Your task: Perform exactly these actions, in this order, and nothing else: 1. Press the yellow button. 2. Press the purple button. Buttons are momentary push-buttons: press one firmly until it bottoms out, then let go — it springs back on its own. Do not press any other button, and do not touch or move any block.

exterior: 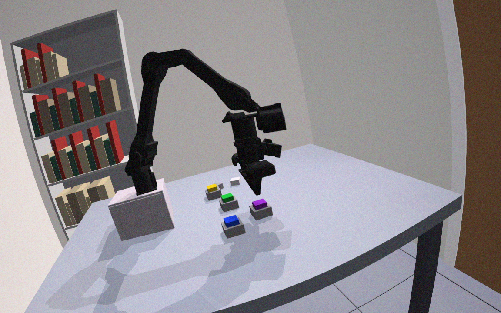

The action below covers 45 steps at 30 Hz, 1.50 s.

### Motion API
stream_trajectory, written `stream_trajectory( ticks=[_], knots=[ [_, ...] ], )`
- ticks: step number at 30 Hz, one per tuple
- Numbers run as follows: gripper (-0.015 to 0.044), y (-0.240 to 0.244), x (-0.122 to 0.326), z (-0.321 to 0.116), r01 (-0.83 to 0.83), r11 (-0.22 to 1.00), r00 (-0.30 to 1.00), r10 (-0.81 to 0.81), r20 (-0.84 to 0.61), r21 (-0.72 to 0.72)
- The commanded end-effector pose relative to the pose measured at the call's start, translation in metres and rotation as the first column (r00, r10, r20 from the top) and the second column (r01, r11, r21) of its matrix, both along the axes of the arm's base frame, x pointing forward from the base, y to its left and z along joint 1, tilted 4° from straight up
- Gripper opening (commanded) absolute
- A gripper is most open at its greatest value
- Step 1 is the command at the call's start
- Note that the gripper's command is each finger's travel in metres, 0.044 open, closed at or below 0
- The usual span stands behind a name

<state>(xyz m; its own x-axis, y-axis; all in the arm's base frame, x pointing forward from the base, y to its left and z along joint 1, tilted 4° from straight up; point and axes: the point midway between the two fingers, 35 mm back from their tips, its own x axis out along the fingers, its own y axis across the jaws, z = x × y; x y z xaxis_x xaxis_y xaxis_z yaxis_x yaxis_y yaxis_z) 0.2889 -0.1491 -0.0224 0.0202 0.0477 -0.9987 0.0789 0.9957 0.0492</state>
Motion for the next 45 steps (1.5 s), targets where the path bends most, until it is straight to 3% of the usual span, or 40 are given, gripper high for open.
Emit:
stream_trajectory(
  ticks=[1,35,42,45],
  knots=[
    [0.0020,0.000,0.000,-0.005,-0.003,1.000,1.000,0.003,0.002,0.001],
    [0.0020,0.002,0.000,-0.030,-0.003,1.000,1.000,0.003,0.002,0.001],
    [0.0020,0.000,0.000,0.004,-0.003,1.000,1.000,0.003,0.002,0.001],
    [0.0099,0.011,0.005,0.006,-0.007,1.000,1.000,0.007,0.004,0.003]
  ],
)
